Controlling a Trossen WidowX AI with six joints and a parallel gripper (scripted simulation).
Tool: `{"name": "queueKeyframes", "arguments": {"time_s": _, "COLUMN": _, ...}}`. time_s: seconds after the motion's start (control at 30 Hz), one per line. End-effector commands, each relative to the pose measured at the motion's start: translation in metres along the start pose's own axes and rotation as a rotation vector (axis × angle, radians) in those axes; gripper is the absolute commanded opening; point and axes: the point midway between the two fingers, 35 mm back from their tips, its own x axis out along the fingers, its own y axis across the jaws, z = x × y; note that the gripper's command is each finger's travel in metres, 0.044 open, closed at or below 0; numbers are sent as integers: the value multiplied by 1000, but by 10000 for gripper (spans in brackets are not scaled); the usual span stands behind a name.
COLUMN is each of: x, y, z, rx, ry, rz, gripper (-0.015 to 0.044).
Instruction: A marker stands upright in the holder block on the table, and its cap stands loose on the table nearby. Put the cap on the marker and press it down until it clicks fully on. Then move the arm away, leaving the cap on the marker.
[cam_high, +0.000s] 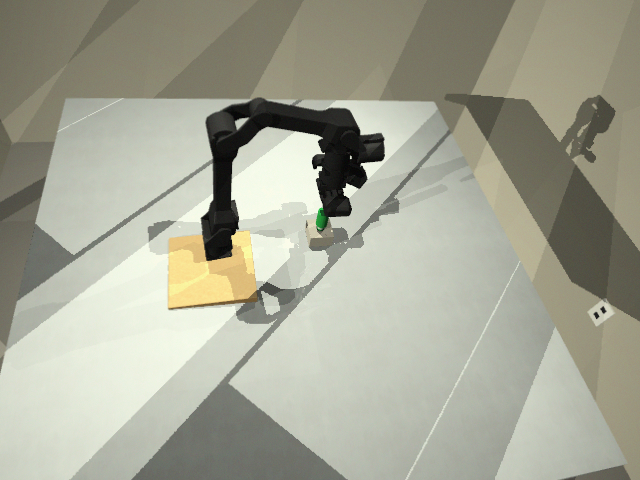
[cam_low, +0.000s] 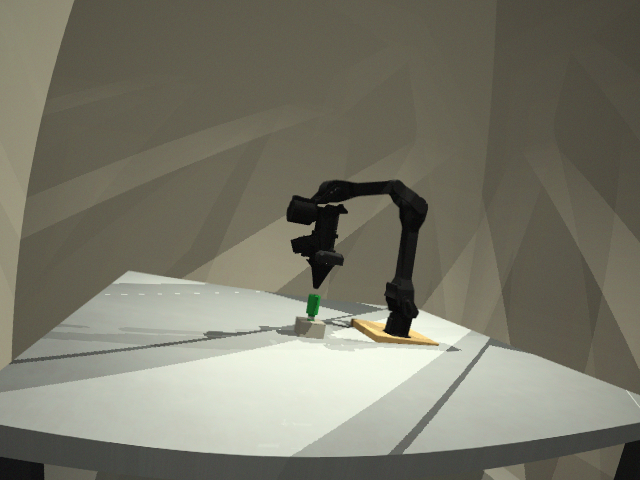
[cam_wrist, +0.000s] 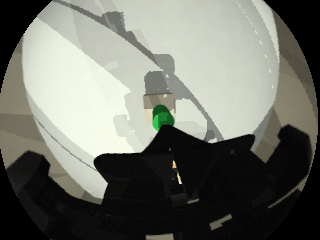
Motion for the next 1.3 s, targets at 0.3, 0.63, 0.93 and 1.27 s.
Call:
{"name": "queueKeyframes", "arguments": {"time_s": 0.3, "x": 20, "y": 0, "z": -1, "rx": -6, "ry": 5, "rz": -1, "gripper": 0}}
{"name": "queueKeyframes", "arguments": {"time_s": 0.63, "x": 24, "y": 0, "z": 1, "rx": -2, "ry": -7, "rz": 1, "gripper": 0}}
{"name": "queueKeyframes", "arguments": {"time_s": 0.93, "x": -16, "y": 1, "z": 5, "rx": -2, "ry": -7, "rz": 0, "gripper": 0}}
{"name": "queueKeyframes", "arguments": {"time_s": 1.27, "x": -66, "y": 0, "z": 2, "rx": -2, "ry": -6, "rz": 0, "gripper": 53}}
